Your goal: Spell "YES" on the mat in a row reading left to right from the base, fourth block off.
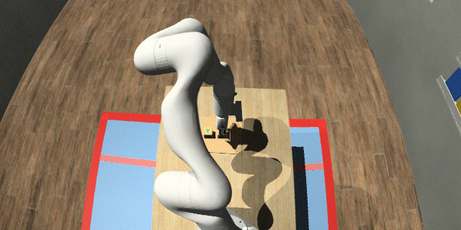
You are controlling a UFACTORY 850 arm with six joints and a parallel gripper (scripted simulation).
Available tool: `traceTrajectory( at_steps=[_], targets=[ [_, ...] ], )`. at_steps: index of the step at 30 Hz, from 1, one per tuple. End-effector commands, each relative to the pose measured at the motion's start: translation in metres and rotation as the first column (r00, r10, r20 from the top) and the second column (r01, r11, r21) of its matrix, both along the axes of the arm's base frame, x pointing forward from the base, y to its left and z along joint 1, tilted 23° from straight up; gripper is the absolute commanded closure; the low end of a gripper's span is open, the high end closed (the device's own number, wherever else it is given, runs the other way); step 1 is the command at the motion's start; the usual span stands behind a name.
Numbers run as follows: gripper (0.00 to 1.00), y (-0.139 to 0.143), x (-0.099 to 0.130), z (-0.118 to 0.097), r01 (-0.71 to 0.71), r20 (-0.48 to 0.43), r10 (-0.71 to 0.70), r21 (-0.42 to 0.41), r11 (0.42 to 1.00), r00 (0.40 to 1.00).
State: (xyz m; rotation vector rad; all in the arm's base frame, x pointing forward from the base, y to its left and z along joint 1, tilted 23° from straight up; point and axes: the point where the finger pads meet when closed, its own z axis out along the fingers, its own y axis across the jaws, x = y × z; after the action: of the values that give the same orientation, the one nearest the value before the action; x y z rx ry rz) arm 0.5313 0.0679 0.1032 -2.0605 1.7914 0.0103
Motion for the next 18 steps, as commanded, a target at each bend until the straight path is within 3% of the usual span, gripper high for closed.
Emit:
traceTrajectory(
  at_steps=[1,10,11,18],
  targets=[
    [0.38,-0.004,-0.003,0.013,-0.002,-0.01,0.002,0.001,1.0,1.0],
    [0.38,-0.008,-0.006,0.026,-0.002,-0.01,0.002,0.001,1.0,1.0],
    [0.0,-0.008,-0.006,0.026,-0.002,-0.01,0.002,0.001,1.0,1.0],
    [0.0,-0.008,-0.006,0.026,-0.002,-0.01,0.002,0.001,1.0,1.0]
  ],
)
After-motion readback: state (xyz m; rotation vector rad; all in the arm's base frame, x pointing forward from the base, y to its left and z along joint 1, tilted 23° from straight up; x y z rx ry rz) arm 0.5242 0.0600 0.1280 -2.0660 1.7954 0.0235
